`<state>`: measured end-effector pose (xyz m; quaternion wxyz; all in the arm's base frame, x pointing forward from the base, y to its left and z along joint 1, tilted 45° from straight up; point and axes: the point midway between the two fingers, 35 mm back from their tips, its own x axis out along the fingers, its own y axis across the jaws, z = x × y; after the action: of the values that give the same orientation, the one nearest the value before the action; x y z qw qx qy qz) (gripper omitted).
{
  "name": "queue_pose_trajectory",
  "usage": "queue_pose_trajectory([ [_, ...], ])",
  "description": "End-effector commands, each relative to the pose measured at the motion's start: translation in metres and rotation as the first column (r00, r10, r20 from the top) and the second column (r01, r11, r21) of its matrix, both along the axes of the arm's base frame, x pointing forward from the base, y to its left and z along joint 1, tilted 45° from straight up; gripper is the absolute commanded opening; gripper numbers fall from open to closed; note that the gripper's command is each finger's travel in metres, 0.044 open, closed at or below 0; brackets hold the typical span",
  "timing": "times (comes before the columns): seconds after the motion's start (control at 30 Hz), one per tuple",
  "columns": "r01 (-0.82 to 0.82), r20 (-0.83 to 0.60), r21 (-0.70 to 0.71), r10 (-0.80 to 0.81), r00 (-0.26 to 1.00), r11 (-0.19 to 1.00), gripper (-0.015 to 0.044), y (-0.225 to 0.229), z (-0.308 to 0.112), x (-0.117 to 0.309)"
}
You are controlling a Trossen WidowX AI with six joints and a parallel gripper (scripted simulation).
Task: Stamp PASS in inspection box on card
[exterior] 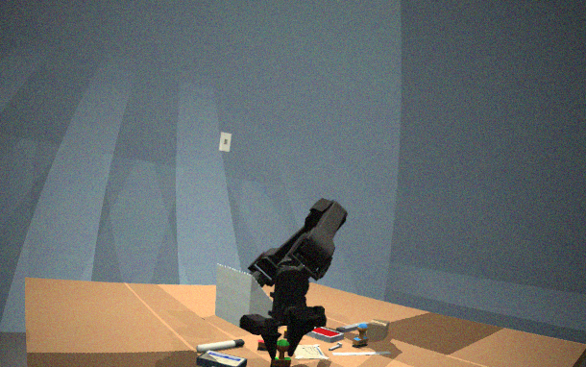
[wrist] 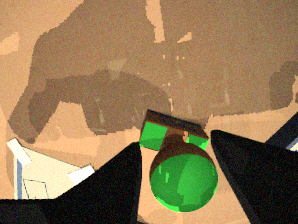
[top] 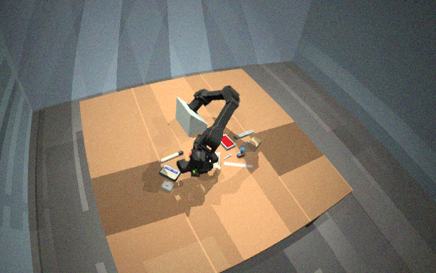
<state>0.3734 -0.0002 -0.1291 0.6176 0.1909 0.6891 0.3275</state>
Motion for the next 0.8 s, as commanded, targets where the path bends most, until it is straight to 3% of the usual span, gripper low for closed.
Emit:
queue_pose_trajectory([
  [0.0, -0.001, 0.001, 0.0, 0.001, 1.0, 1.0, 0.0181, 0.0, 0.0002, 0.0003],
  [0.5, -0.001, 0.001, 0.0, 0.001, 1.0, 1.0, 0.0081, 0.0, 0.0002, 0.0003],
  [0.6, -0.001, 0.001, 0.0, 0.001, 1.0, 1.0, 0.0002, -0.0005, 0.0007, 0.0004],
  [0.77, 0.0, 0.001, -0.001, 0.0, 1.0, 1.0, 0.0, -0.0021, 0.0024, 0.0011],
])
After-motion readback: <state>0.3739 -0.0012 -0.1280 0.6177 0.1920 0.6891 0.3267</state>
